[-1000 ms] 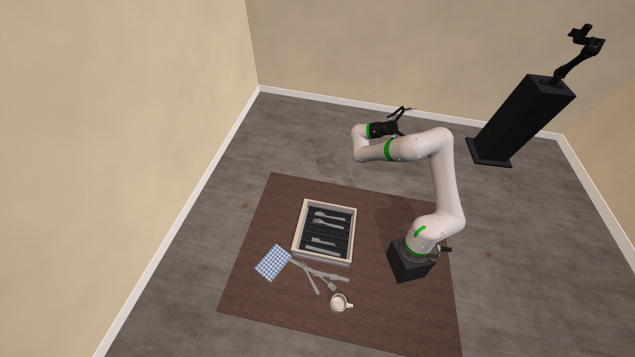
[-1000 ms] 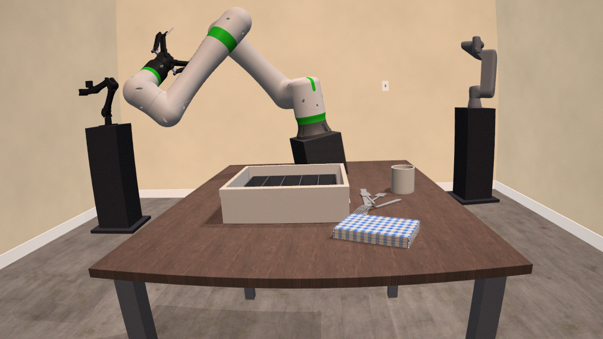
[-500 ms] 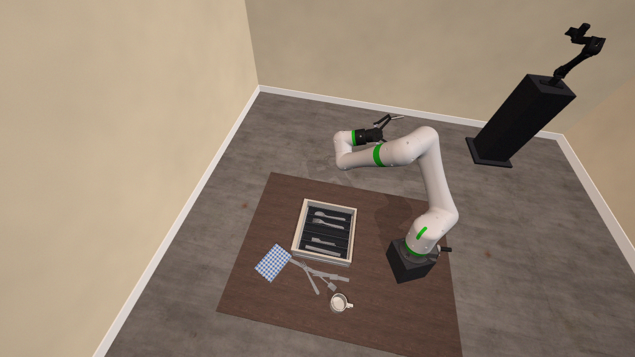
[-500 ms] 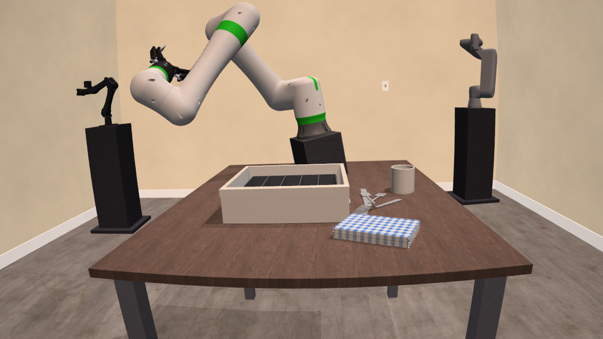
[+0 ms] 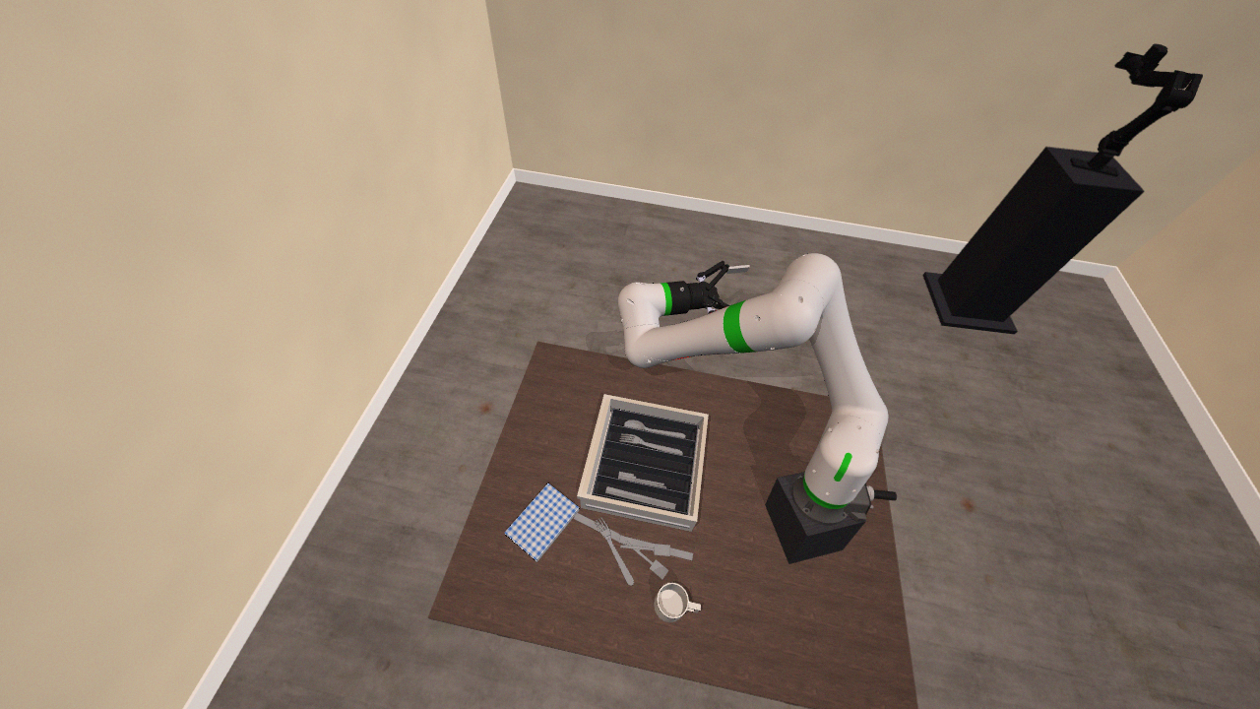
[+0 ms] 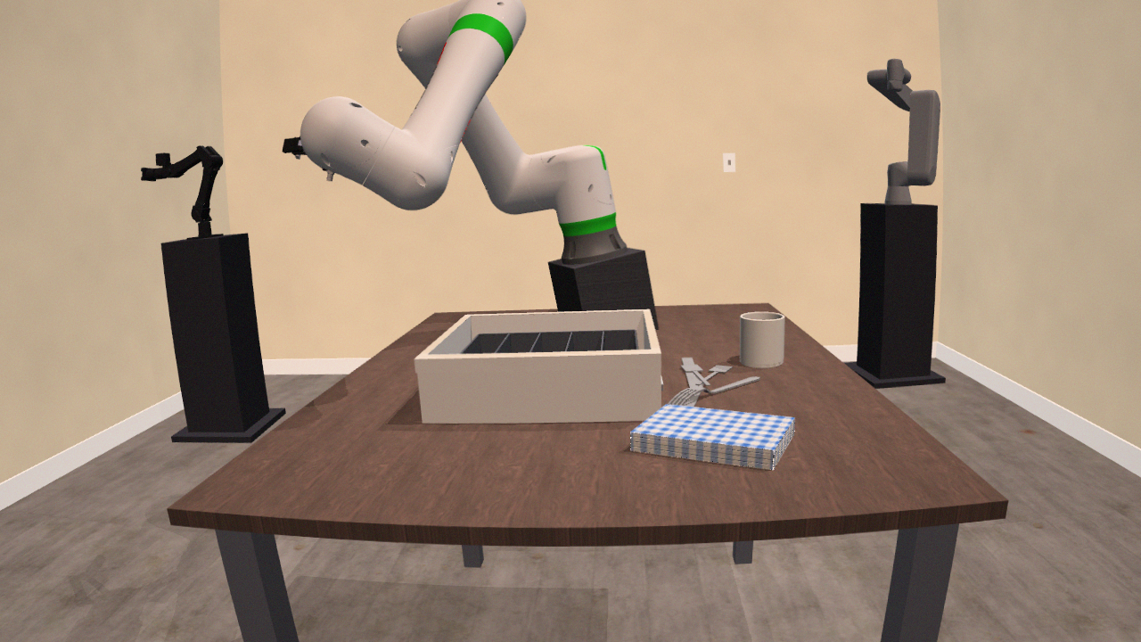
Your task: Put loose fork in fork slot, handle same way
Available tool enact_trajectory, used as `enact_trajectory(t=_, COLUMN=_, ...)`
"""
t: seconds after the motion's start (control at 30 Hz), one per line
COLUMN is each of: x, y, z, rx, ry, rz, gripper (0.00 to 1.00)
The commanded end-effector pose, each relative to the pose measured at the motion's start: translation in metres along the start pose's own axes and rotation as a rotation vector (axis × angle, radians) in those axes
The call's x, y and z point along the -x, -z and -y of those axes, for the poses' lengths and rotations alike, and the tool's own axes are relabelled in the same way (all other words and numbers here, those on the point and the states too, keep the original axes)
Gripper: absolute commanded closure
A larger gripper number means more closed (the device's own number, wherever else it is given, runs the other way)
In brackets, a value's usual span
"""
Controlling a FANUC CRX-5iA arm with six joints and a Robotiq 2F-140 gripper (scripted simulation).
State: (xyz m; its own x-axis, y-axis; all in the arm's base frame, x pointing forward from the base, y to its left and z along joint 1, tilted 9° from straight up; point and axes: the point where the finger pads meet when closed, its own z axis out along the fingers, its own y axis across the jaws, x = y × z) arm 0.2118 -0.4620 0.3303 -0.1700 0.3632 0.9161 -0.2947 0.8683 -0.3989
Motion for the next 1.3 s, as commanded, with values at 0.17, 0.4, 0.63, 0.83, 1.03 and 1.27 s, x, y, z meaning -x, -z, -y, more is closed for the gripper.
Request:
enact_trajectory(t=0.17, x=0.072, y=0.099, z=-0.043, rx=-0.156, ry=0.324, rz=0.339, gripper=0.00)
enact_trajectory(t=0.4, x=0.106, y=0.168, z=-0.087, rx=-0.302, ry=0.552, rz=0.536, gripper=0.00)
enact_trajectory(t=0.63, x=0.127, y=0.231, z=-0.140, rx=-0.473, ry=0.774, rz=0.696, gripper=0.00)
enact_trajectory(t=0.83, x=0.142, y=0.287, z=-0.192, rx=-0.631, ry=0.974, rz=0.841, gripper=0.00)
enact_trajectory(t=1.03, x=0.148, y=0.337, z=-0.252, rx=-0.794, ry=1.154, rz=0.953, gripper=0.00)
enact_trajectory(t=1.27, x=0.148, y=0.388, z=-0.322, rx=-0.942, ry=1.303, rz=1.039, gripper=0.00)
